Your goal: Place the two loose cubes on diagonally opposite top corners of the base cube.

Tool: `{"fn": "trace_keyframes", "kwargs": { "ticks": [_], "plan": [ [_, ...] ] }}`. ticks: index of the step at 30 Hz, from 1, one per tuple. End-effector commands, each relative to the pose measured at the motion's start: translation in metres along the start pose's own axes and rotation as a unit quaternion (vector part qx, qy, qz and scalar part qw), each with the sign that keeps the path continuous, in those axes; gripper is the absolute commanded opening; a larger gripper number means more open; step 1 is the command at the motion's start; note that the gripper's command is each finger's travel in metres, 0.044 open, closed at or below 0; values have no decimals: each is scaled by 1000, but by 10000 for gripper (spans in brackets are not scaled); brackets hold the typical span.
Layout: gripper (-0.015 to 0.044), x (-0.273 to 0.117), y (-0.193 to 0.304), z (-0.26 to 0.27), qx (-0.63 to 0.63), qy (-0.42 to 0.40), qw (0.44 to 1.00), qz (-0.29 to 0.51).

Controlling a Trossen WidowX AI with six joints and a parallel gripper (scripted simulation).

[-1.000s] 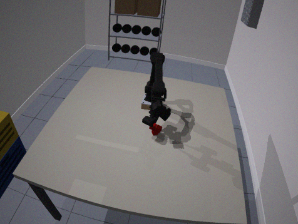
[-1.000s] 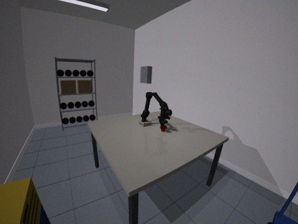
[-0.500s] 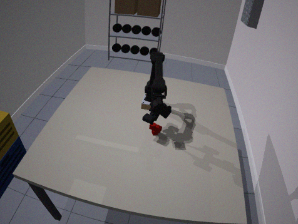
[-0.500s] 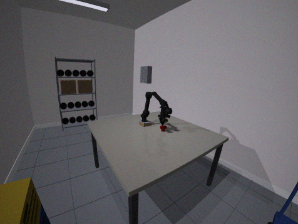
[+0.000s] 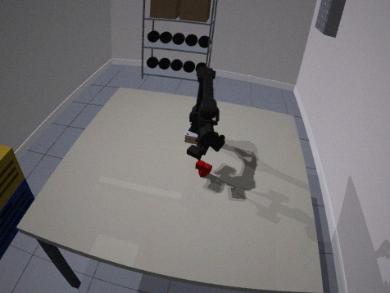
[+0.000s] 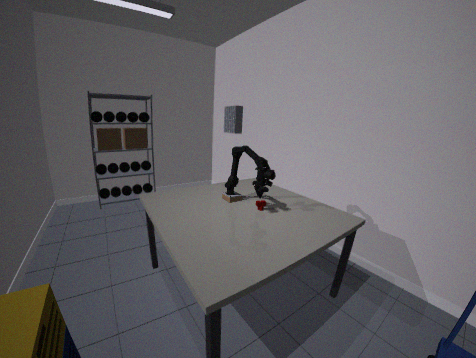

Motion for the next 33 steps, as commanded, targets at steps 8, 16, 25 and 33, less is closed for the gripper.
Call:
{"fn": "trace_keyframes", "kwargs": {
  "ticks": [8,16,25,33],
  "plan": [
    [205,-17,0,0,-2,4,1000,-3],
    [258,-21,0,0,-1,3,1000,-3],
    [400,-27,0,0,0,2,1000,-2],
    [400,-27,-68,59,0,-2,1000,-3]
  ]
}}
Point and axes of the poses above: the point midway between the two fingers, 35 mm back from their tips, its own x axis out along the fingers, its own z axis across the jaws, y = z × x, the point moved 9 cm from there along -x, back along the fingers, and after that the axes turned 6 degrees about x, right-handed, at the moved point
